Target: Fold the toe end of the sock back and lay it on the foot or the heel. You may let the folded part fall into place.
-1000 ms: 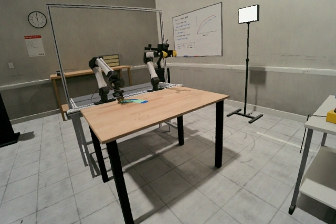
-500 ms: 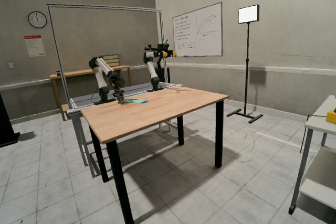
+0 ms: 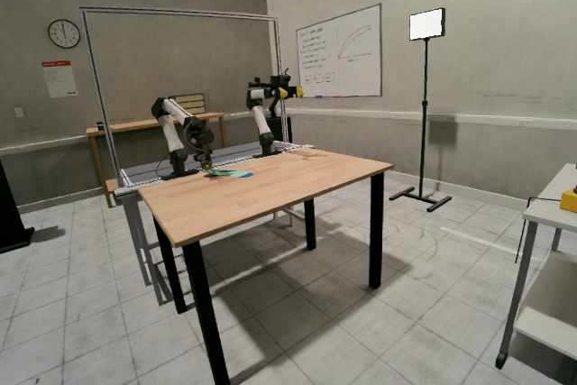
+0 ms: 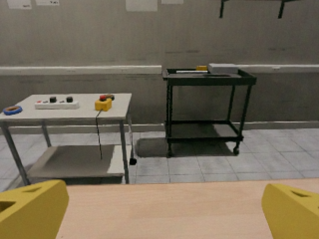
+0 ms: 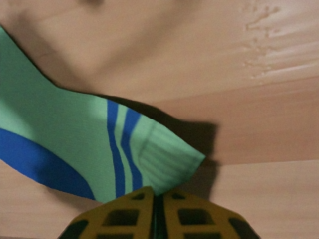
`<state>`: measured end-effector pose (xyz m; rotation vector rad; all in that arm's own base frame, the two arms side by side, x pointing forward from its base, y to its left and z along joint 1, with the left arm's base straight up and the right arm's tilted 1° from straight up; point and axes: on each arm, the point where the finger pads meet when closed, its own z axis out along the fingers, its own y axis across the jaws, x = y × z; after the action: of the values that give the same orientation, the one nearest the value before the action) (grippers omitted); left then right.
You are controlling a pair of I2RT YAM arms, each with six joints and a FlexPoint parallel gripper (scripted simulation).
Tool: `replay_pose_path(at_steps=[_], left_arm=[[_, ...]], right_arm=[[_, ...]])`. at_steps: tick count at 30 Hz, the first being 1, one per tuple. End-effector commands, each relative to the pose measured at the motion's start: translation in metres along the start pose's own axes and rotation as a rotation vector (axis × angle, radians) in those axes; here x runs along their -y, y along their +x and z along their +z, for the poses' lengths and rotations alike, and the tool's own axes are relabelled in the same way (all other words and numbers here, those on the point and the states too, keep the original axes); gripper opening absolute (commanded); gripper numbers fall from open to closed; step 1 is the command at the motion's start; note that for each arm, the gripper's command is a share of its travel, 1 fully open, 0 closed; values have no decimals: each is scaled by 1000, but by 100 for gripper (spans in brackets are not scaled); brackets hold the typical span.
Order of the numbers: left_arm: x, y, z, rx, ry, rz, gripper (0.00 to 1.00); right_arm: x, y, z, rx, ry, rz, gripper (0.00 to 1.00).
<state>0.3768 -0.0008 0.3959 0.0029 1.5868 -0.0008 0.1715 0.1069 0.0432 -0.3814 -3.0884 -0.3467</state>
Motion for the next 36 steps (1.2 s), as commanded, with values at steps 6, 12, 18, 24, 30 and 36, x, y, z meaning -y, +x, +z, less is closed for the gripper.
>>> replay_pose_path(at_steps=[6,12,18,24,30,36], left_arm=[[-1,-6,-2,16,-2,-1,100],[-1,-6,-2,16,-2,-1,100],[-1,-6,-2,16,-2,-1,100],[-1,-6,-2,16,-2,-1,100],[-1,-6,-2,16,-2,-1,100],[-1,-6,-2,16,-2,-1,100]], right_arm=[[2,-2,-4,-14,4,2,5],[13,3,-3,-24,2,-18,5],[19,0,-5,-23,1,-22,5],[31,-4,-6,-32,5,-18,5],[41,-9,-5,-38,18,12,5],[47,-20,-13,-18,10,-22,5]])
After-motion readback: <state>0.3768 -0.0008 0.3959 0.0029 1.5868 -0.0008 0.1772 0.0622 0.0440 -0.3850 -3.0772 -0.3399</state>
